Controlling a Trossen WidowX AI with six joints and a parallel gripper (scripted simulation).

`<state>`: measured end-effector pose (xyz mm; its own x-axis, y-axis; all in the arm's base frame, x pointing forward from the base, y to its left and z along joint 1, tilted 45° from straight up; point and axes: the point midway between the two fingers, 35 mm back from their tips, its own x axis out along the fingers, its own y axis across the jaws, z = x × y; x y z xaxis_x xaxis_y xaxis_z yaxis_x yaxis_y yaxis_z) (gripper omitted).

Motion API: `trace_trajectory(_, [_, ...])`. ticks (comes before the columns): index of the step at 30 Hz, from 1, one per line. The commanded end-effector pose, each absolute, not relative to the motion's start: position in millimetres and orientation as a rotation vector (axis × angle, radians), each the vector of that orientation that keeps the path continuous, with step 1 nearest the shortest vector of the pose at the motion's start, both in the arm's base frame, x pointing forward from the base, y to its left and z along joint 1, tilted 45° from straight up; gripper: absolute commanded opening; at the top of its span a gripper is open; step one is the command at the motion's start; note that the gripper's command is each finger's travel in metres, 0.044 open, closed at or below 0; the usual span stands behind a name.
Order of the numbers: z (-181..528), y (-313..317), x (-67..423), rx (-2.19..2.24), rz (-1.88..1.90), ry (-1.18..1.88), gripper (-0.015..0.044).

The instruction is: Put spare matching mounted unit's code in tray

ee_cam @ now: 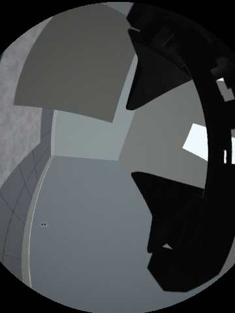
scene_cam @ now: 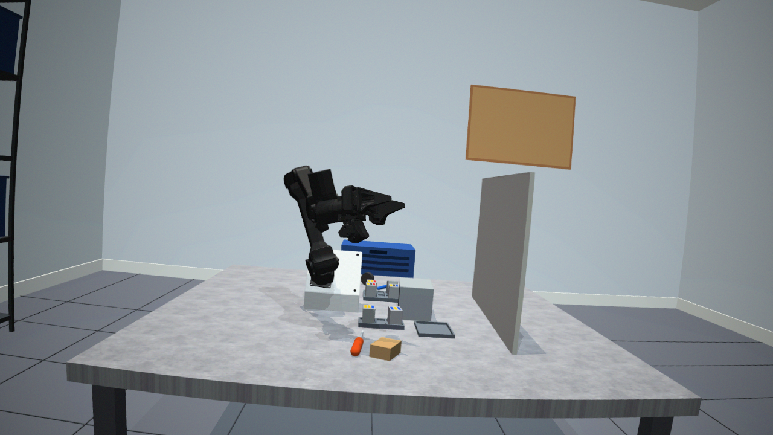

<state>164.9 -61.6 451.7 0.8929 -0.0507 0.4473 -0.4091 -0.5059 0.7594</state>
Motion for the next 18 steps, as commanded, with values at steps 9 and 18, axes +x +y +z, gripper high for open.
trace_trajectory(9, [453,-77,178,2.102,0.419,-0.345,0.044])
trace_trajectory(18, [403,-127,289,2.158,-0.068,-0.22,0.044])
